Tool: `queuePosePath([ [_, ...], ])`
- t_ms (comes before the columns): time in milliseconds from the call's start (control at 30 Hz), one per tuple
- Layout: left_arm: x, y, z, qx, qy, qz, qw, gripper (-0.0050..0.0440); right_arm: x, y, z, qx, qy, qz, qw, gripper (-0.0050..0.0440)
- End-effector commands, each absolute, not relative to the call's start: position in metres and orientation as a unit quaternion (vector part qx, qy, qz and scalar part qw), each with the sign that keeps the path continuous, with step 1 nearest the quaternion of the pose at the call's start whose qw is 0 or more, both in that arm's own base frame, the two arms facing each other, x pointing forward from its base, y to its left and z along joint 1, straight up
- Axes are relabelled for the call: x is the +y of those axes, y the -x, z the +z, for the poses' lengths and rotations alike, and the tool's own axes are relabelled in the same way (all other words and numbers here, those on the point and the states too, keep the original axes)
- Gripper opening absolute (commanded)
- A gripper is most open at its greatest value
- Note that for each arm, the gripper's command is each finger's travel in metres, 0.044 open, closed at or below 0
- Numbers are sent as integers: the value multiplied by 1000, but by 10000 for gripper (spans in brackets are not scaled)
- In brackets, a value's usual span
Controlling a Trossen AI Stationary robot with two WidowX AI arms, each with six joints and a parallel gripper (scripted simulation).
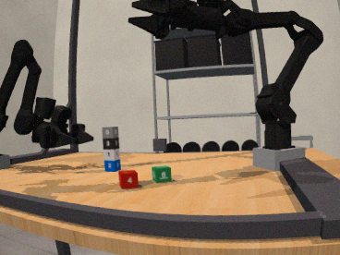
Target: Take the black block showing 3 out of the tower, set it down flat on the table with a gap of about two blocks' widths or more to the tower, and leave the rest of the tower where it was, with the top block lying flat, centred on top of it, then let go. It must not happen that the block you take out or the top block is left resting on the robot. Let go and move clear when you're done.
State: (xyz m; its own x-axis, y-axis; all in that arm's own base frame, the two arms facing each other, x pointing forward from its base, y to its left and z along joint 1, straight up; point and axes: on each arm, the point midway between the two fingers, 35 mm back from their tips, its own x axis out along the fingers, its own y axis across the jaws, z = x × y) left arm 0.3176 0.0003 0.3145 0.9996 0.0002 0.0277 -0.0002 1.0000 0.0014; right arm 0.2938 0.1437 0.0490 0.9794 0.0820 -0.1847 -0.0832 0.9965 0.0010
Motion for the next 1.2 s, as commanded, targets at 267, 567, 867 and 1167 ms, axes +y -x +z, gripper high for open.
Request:
queuePosePath([
  [267, 0, -316, 323, -25, 0, 0, 1000, 400, 146, -319, 69, 90, 177, 55, 979, 400],
  [567, 0, -316, 323, -25, 0, 0, 1000, 400, 141, -329, 72, 110, 293, 68, 947, 400],
  [867, 0, -316, 323, -25, 0, 0, 1000, 400, 135, -337, 77, 130, 409, 88, 899, 400],
  [1167, 0, -316, 323, -25, 0, 0, 1000, 400, 125, -343, 85, 150, 526, 117, 829, 400],
])
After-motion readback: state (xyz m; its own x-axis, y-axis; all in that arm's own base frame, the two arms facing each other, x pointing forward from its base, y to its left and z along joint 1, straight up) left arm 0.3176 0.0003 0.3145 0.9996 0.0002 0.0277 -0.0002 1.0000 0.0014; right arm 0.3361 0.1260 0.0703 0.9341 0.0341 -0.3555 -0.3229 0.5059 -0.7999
